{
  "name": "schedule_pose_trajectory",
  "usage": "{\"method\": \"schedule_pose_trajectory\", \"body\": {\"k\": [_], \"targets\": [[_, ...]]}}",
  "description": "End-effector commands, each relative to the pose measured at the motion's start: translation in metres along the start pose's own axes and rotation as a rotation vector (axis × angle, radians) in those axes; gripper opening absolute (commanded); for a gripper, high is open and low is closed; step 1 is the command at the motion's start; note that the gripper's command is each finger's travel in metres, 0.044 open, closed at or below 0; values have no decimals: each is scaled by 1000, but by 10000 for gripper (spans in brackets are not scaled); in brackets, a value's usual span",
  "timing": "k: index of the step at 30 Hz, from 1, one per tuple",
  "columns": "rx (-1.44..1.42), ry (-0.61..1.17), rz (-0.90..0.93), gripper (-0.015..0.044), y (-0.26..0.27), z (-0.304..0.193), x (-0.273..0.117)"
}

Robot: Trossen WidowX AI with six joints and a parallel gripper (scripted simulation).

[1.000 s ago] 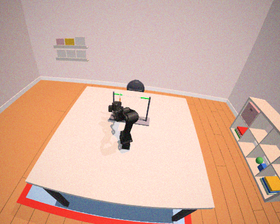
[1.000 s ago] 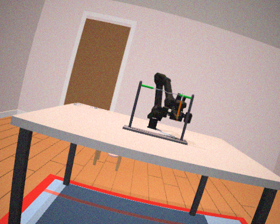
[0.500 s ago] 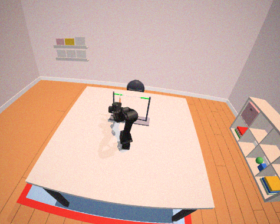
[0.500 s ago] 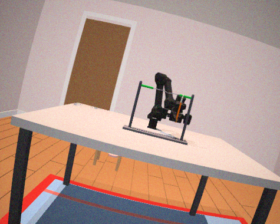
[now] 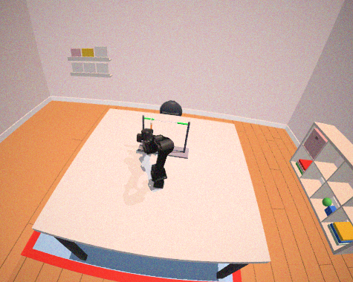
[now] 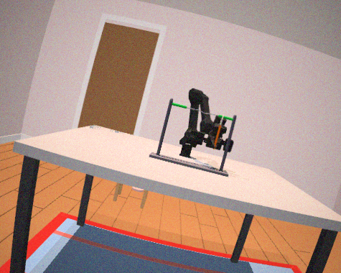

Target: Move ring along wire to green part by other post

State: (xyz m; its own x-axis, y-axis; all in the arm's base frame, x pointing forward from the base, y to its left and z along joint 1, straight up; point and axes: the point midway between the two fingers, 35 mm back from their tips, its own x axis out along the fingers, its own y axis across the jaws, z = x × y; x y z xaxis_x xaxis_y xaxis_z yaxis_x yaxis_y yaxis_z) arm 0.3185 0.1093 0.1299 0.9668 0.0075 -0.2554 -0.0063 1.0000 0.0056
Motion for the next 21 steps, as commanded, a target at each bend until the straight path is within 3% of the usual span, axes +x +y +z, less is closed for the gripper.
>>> {"method": "schedule_pose_trajectory", "body": {"k": [1,9,21], "targets": [[0,0,0,-45,0,0,0],[0,0,0,160,0,0,-1],[4,4,-2,160,2,1,-28]]}}
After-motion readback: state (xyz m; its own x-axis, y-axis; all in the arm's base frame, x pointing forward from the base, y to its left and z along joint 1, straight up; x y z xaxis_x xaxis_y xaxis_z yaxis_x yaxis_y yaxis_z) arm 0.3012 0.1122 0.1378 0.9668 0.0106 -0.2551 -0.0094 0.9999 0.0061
